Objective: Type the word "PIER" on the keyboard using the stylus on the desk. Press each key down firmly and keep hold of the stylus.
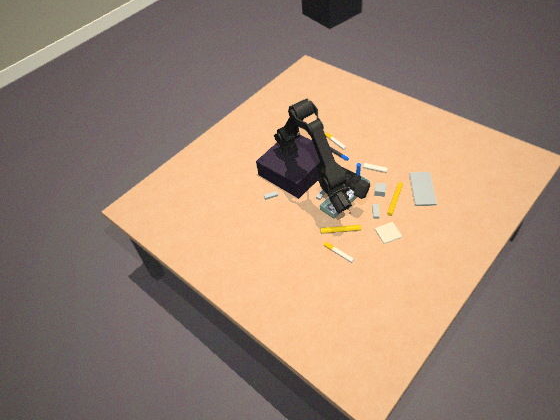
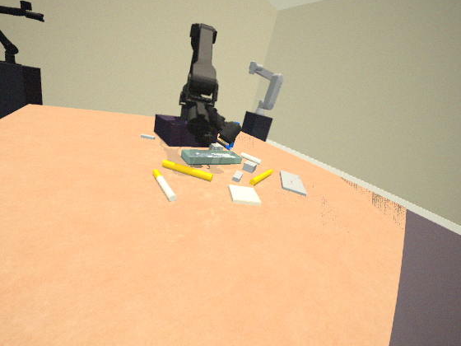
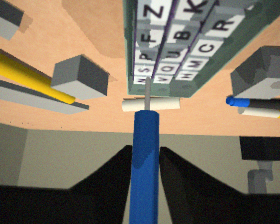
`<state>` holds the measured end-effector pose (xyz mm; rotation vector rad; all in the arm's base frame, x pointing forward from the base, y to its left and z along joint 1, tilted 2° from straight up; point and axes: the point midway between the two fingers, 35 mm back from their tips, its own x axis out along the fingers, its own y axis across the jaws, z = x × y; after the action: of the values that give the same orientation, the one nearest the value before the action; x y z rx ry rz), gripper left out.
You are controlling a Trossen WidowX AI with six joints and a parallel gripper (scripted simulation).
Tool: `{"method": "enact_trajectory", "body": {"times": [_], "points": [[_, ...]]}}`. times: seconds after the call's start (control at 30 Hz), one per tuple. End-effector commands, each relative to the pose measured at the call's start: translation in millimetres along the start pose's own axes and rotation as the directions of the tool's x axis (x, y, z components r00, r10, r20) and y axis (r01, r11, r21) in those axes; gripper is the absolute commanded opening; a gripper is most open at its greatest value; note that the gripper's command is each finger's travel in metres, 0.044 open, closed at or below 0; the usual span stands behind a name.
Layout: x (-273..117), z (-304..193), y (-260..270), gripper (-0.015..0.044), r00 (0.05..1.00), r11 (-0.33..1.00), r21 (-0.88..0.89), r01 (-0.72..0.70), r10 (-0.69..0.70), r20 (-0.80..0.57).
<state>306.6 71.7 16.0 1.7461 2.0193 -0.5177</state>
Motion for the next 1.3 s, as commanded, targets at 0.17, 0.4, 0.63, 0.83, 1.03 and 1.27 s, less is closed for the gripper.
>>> {"method": "enact_trajectory", "body": {"times": [0.17,0.4,0.63,0.83,1.03,1.27], "points": [[1,0,0,0.0,1.0,1.0,-0.006,-0.002,0.002,-0.003],[1,2,4,0.0081,1.0,1.0,-0.006,-0.002,0.002,-0.003],[2,4,4,0.0081,1.0,1.0,-0.006,-0.002,0.002,-0.003],[4,7,4,0.0081,1.0,1.0,-0.006,-0.002,0.002,-0.003],[6,10,4,0.0081,1.0,1.0,-0.006,-0.002,0.002,-0.003],[7,12,4,0.0081,1.0,1.0,-0.006,-0.002,0.002,-0.003]]}}
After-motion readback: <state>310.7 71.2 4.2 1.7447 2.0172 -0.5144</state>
